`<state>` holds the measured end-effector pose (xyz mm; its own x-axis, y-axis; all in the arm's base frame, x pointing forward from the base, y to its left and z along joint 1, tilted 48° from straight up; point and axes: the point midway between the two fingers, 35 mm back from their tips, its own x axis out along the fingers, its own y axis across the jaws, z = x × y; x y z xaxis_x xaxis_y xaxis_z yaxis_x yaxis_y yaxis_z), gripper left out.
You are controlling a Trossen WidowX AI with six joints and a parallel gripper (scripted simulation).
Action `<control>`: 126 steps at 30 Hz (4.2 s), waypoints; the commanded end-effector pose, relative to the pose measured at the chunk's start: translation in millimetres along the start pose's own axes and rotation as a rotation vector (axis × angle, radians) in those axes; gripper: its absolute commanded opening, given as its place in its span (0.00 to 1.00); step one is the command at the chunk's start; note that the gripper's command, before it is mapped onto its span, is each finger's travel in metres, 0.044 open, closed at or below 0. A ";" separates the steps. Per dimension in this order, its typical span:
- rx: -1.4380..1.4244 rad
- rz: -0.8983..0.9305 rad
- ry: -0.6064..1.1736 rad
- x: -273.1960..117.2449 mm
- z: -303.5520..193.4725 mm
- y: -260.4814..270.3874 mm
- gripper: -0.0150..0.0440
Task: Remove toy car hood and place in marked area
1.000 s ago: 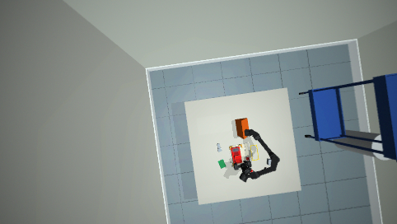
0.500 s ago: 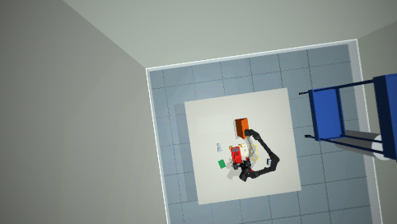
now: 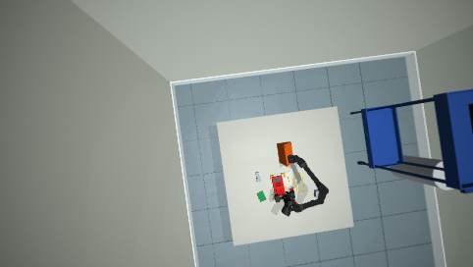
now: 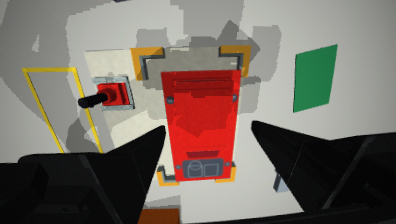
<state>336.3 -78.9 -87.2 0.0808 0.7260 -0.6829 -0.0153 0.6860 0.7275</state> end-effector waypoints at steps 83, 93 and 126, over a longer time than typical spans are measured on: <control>0.011 0.012 0.009 45.1 -5.6 2.9 1.00; 0.001 0.005 0.003 41.8 -3.5 3.1 0.78; 0.002 0.005 0.004 25.3 -3.1 2.6 0.25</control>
<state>333.9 -55.0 -106.3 0.0731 0.7340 -0.6753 -0.0058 0.6774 0.7356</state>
